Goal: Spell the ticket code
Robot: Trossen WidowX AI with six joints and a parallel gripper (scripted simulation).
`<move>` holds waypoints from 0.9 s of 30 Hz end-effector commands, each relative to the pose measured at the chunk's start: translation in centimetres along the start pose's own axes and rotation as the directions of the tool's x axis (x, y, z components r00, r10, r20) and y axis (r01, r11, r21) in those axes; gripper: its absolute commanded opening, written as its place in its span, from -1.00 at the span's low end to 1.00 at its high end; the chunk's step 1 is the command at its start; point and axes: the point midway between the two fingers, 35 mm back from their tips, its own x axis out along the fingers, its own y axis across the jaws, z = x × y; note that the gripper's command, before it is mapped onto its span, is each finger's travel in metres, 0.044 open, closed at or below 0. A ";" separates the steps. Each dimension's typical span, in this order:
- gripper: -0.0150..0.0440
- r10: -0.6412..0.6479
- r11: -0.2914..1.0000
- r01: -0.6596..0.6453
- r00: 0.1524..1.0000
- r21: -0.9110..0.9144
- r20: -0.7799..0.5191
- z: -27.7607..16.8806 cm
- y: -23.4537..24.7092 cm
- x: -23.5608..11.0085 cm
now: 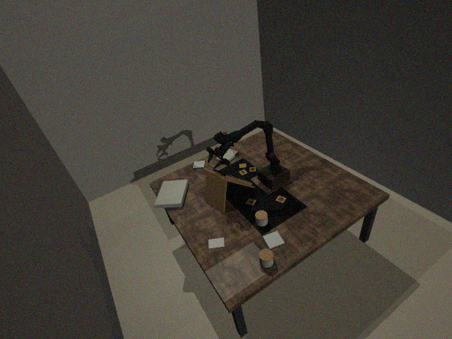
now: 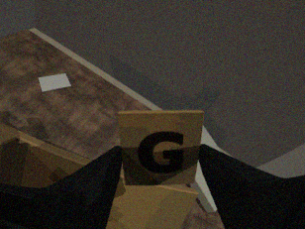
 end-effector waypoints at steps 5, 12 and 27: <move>-0.49 0.020 0.999 -0.017 0.997 0.044 -0.069 -4.2 -2.7 0.1; -0.49 0.068 0.991 -0.051 0.988 0.121 -0.136 -8.6 -5.1 -0.2; -0.49 0.164 0.944 -0.093 0.964 0.317 -0.207 -17.7 -9.0 -3.0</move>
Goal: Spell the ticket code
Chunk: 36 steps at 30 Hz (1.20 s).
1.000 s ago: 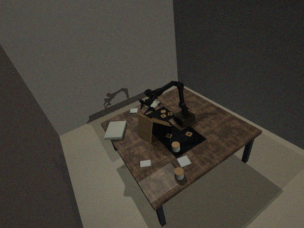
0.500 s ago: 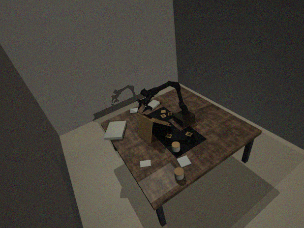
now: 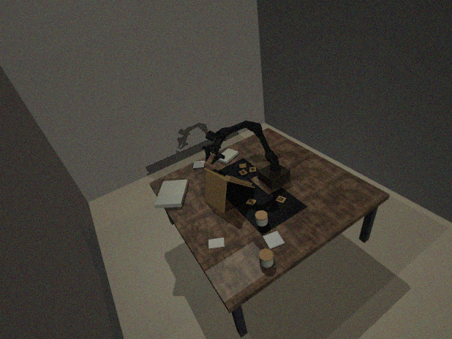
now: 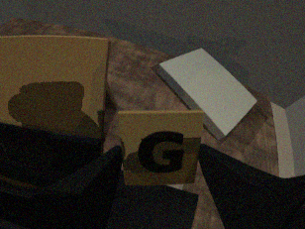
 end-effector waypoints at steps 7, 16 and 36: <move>-0.49 0.049 0.989 -0.045 0.999 0.143 -0.021 -5.4 -3.5 -1.6; -0.49 0.049 0.988 -0.046 0.999 0.145 -0.019 -5.6 -3.3 2.7; -0.49 0.049 0.988 -0.046 0.999 0.145 -0.018 -5.4 -3.1 3.2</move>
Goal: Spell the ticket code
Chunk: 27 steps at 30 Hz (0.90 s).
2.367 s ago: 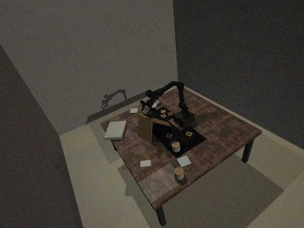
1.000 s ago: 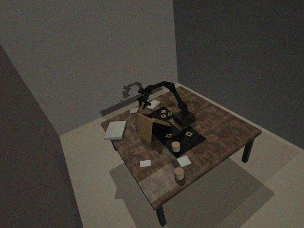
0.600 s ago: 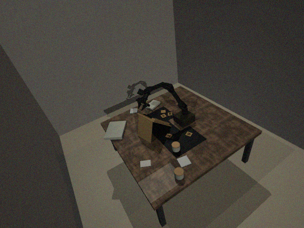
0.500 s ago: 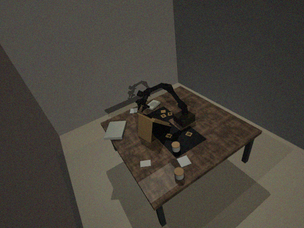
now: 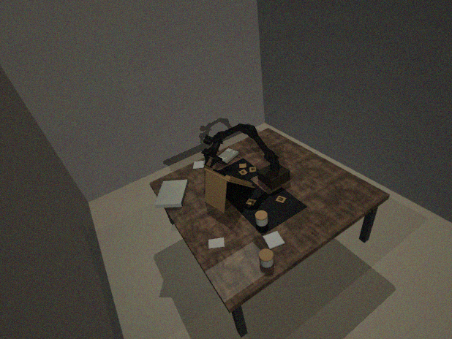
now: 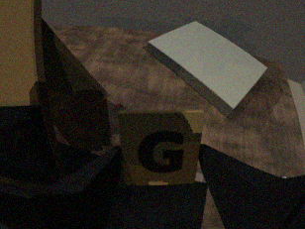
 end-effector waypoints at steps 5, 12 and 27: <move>-0.49 -0.001 1.000 0.001 1.000 0.003 -0.002 -0.1 0.3 0.0; -0.49 -0.001 1.000 0.001 1.000 0.003 -0.002 -0.2 0.6 0.1; -0.49 -0.001 1.000 0.001 1.000 0.003 -0.002 -0.3 1.1 0.2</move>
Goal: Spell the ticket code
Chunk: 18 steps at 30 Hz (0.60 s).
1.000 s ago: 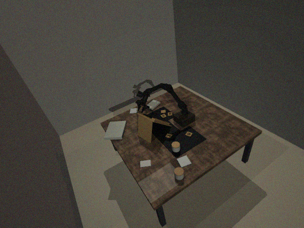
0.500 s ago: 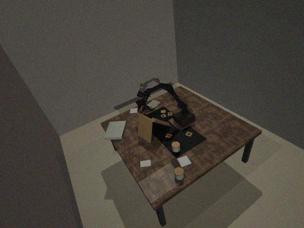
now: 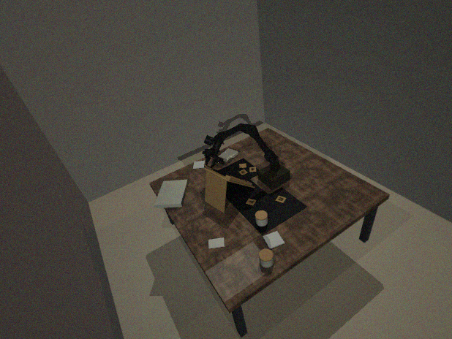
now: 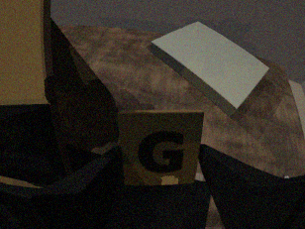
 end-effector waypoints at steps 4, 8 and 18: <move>-0.49 0.001 1.000 -0.001 1.000 0.005 -0.004 -0.2 0.4 0.1; -0.49 0.001 1.000 -0.001 1.000 0.005 -0.004 -0.2 0.6 0.1; -0.49 0.002 1.000 -0.002 1.000 0.005 -0.004 -0.2 1.1 0.1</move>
